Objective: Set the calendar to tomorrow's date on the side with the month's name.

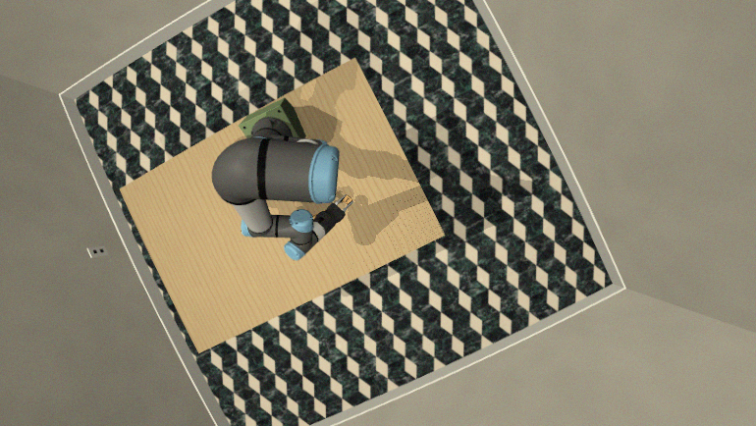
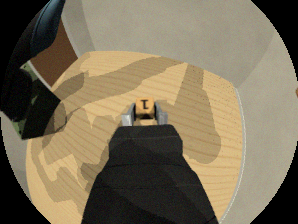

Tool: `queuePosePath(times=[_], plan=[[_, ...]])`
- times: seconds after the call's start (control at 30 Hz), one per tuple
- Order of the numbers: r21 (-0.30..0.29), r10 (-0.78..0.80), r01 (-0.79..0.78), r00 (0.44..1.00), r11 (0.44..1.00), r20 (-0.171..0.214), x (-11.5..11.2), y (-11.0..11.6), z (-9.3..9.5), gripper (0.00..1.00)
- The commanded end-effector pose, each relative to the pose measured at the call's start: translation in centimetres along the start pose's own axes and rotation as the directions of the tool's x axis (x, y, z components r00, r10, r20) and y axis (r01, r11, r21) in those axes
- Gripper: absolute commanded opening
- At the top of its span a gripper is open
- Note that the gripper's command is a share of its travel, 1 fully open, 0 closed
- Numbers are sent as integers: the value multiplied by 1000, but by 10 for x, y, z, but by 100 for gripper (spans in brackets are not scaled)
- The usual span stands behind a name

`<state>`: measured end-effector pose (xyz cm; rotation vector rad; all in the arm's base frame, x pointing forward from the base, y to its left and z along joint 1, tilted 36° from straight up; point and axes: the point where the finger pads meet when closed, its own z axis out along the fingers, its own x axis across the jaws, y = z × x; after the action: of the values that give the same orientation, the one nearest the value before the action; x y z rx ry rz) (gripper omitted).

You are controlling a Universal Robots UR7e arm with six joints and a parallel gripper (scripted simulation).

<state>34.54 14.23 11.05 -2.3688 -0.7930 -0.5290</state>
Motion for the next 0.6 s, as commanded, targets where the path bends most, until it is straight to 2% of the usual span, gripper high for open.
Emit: queuePosePath(times=[0.0, 0.57], plan=[[-1, -1, 1, 1000, 1000, 0, 0, 4, 4, 60], [-1, -1, 1, 1000, 1000, 0, 1, 22, 22, 60]])
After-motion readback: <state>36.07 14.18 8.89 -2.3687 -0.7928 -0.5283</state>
